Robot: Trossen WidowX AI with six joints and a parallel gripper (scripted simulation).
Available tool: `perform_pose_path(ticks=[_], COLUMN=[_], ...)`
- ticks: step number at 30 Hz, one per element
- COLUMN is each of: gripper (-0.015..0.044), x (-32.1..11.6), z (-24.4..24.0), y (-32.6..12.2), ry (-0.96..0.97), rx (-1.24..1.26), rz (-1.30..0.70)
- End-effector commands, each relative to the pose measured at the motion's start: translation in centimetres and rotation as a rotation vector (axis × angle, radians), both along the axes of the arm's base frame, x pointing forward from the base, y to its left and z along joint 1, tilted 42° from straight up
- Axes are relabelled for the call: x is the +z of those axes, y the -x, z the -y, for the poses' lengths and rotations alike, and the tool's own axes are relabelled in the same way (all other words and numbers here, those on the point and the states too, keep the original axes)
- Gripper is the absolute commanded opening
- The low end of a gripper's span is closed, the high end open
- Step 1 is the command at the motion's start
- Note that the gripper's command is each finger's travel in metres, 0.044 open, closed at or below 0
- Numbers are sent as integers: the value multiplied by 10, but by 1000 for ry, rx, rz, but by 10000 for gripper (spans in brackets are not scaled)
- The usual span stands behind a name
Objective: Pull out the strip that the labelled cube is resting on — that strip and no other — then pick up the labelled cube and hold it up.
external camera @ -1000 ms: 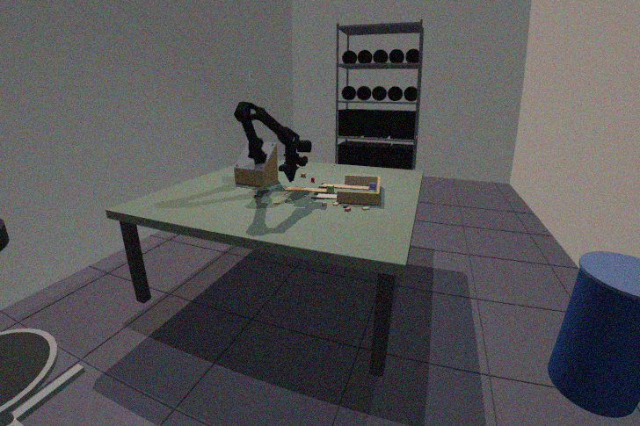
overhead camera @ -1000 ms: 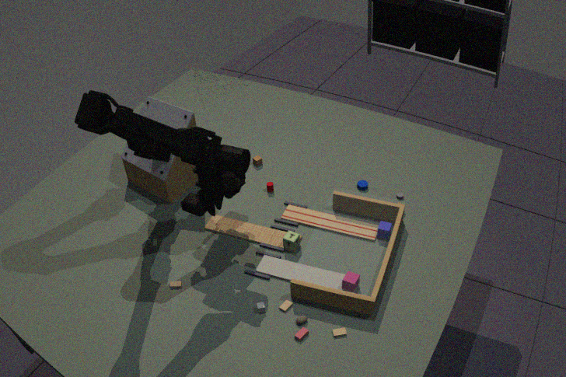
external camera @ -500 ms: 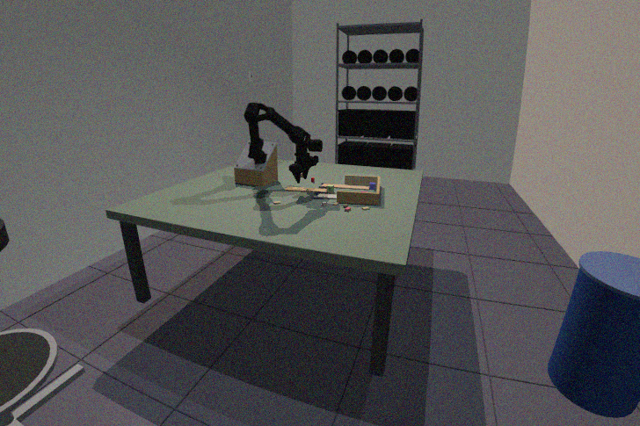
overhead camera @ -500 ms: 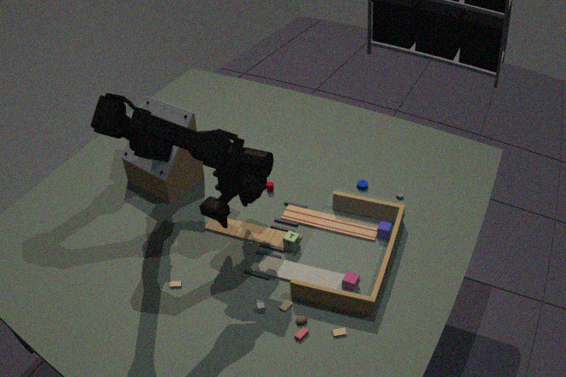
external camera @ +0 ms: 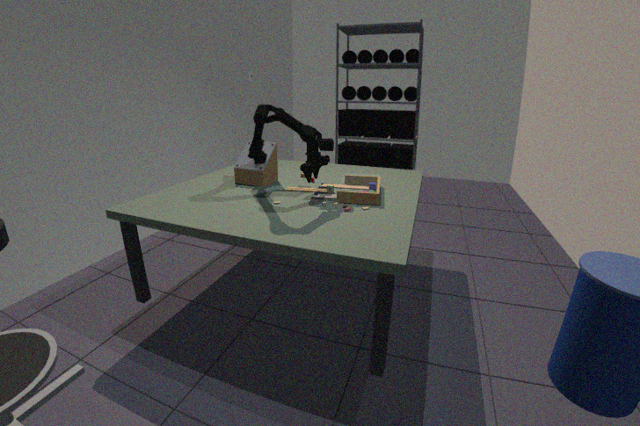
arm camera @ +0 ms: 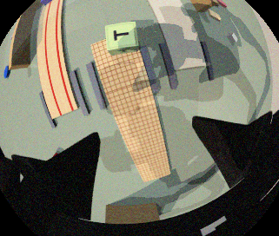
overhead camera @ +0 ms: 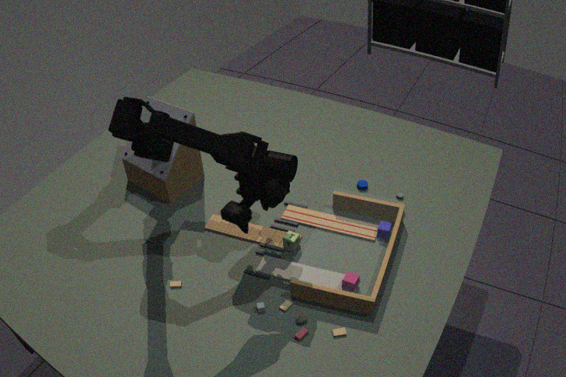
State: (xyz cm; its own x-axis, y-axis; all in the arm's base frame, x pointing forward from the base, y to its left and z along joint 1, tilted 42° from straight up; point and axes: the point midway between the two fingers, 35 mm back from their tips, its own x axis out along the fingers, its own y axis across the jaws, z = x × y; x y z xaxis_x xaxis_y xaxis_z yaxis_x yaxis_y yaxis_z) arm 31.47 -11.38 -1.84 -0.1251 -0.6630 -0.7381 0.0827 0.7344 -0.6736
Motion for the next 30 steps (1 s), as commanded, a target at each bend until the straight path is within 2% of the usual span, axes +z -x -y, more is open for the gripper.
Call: perform_pose_path(ticks=[1, 22, 29, 30], gripper=[440, 440, 256, 250], x=[-1, -1, -7, -8], z=[-1, -1, 5, 6], y=[-15, -93, -92, -92], ry=[-4, -4, -4, -4], rx=[-2, -2, -2, -2], rz=[3, 8, 8, 8])
